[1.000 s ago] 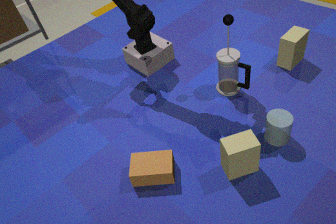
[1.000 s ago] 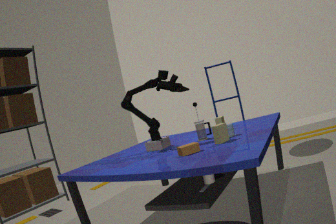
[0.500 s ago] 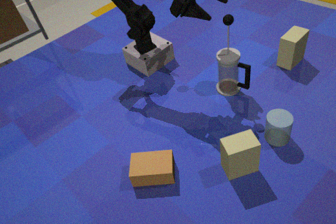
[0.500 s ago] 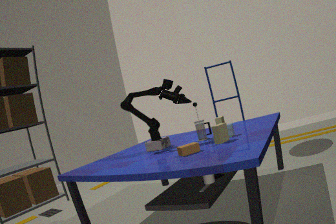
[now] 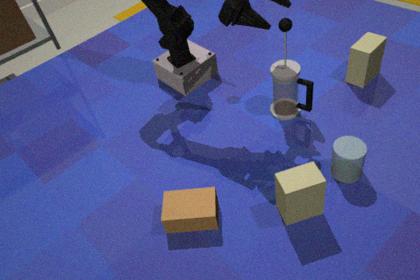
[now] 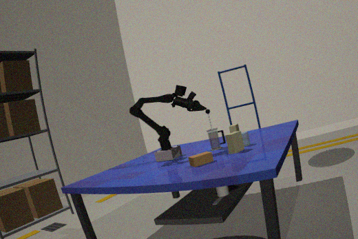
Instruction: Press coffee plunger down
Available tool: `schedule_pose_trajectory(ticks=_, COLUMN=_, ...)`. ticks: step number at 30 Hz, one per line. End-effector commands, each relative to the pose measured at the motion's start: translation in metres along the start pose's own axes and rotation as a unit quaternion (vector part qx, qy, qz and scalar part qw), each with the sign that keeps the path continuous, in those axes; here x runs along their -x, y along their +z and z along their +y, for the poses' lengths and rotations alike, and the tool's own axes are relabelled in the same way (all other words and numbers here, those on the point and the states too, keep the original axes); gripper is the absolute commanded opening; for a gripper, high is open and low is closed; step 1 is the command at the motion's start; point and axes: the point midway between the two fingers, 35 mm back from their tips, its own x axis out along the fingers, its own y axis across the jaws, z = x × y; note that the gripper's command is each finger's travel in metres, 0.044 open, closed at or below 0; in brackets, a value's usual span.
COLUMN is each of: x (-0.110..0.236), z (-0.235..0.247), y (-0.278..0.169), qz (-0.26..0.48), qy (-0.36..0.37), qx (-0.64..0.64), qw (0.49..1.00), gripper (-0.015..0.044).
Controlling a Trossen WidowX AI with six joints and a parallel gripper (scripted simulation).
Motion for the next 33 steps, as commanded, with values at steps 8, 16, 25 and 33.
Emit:
schedule_pose_trajectory(ticks=8, x=-0.02, z=0.001, y=-0.005, qz=0.004, qy=0.003, qx=-0.001, qw=1.0, gripper=0.044)
schedule_pose_trajectory(ticks=16, x=-0.024, z=0.001, y=-0.005, qz=0.004, qy=0.002, qx=-0.002, qw=1.0, gripper=0.0335)
schedule_pose_trajectory(ticks=25, x=-0.024, z=0.001, y=-0.005, qz=0.004, qy=0.002, qx=-0.002, qw=1.0, gripper=0.0118)
schedule_pose_trajectory(ticks=33, x=-0.024, z=0.001, y=-0.005, qz=0.004, qy=0.002, qx=-0.002, qw=1.0, gripper=0.0117)
